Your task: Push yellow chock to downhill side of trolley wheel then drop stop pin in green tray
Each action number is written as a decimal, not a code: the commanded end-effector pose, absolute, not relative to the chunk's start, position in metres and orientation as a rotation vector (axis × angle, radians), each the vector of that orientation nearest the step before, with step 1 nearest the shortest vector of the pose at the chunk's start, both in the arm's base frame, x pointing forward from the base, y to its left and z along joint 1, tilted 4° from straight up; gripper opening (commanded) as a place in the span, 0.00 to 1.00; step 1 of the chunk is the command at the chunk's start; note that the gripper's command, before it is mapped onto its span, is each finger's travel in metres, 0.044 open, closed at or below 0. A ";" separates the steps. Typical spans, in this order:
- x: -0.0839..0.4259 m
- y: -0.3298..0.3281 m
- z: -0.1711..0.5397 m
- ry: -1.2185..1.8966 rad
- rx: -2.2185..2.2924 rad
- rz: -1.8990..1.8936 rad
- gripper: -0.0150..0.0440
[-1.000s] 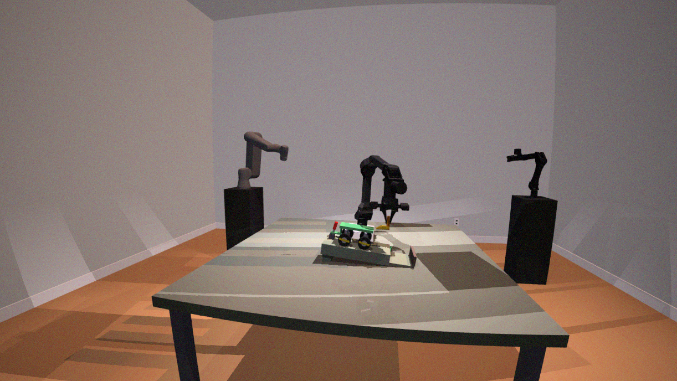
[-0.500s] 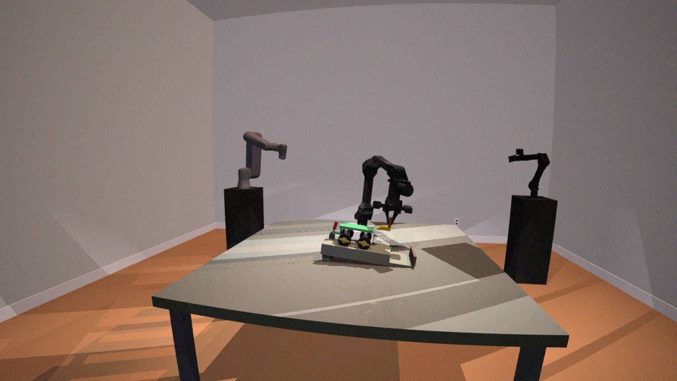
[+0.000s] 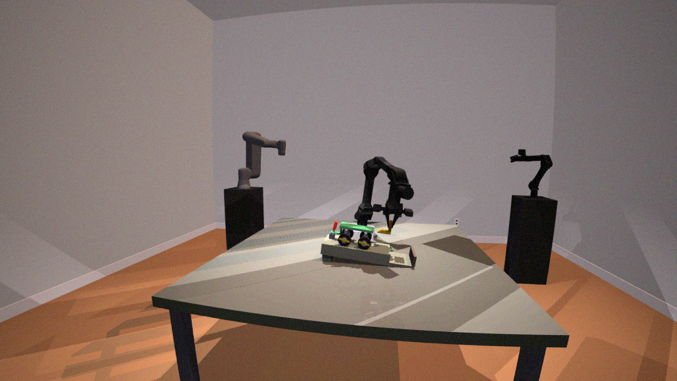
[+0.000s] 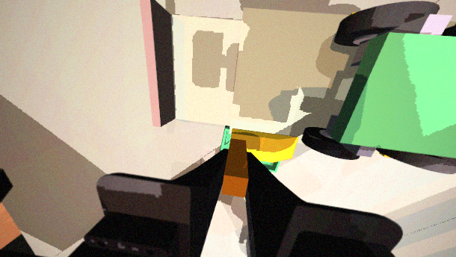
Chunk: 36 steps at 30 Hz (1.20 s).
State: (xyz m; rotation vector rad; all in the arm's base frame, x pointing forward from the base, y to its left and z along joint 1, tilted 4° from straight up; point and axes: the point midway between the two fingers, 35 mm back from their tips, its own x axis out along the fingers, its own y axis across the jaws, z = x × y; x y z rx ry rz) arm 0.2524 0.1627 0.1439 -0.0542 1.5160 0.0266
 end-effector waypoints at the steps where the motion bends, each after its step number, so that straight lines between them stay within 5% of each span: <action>1: 0.253 0.162 0.132 1.519 -0.063 0.025 0.25; 36: 0.257 0.151 0.091 1.519 -0.064 0.024 0.25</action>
